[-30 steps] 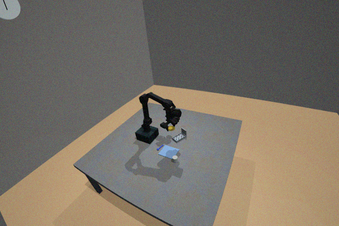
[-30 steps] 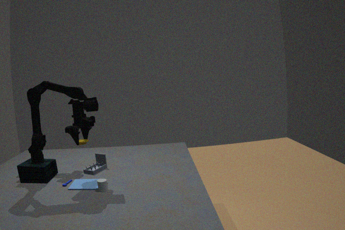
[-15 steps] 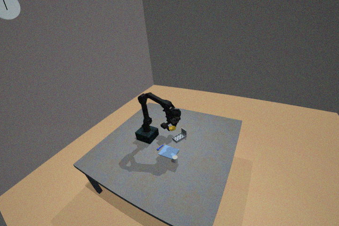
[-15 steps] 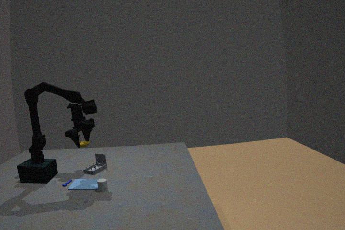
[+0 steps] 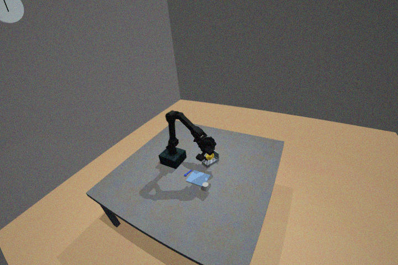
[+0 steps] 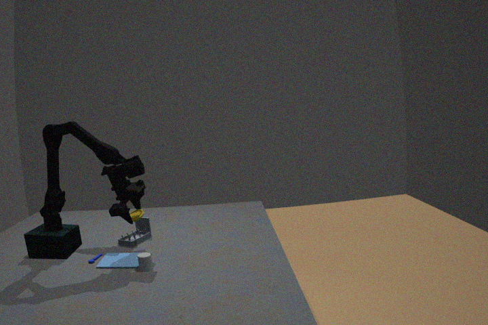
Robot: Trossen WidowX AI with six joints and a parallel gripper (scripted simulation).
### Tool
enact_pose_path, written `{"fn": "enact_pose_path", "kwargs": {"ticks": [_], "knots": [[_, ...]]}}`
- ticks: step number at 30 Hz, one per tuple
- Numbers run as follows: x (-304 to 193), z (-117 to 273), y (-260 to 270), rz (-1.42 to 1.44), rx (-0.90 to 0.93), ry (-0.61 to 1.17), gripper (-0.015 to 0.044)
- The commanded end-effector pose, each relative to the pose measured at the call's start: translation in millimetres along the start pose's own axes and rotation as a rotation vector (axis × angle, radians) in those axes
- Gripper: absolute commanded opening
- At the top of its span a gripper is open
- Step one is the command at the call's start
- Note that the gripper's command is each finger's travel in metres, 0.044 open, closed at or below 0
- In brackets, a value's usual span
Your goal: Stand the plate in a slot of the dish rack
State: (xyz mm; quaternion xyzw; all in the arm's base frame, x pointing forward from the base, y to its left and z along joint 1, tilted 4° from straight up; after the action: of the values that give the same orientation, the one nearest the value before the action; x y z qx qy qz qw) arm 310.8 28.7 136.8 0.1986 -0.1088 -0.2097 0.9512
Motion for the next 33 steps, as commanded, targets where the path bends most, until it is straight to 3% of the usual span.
{"fn": "enact_pose_path", "kwargs": {"ticks": [1,33], "knots": [[6,-16,-4,0.042,0.077,-0.009,0.0],[21,-76,-40,0.512,0.628,-0.281,0.0]]}}
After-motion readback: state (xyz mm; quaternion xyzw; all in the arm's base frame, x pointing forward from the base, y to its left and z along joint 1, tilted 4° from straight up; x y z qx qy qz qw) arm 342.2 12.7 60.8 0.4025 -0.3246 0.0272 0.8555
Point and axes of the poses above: the point midway between the two fingers, 35 mm back from their tips, its own z axis back along the fingers, its own y axis across the jaws, x = y × z, the point moved 6 cm from there along z, back along the fingers, and after that the axes turned 9 degrees about -z, right-handed, at the moved point
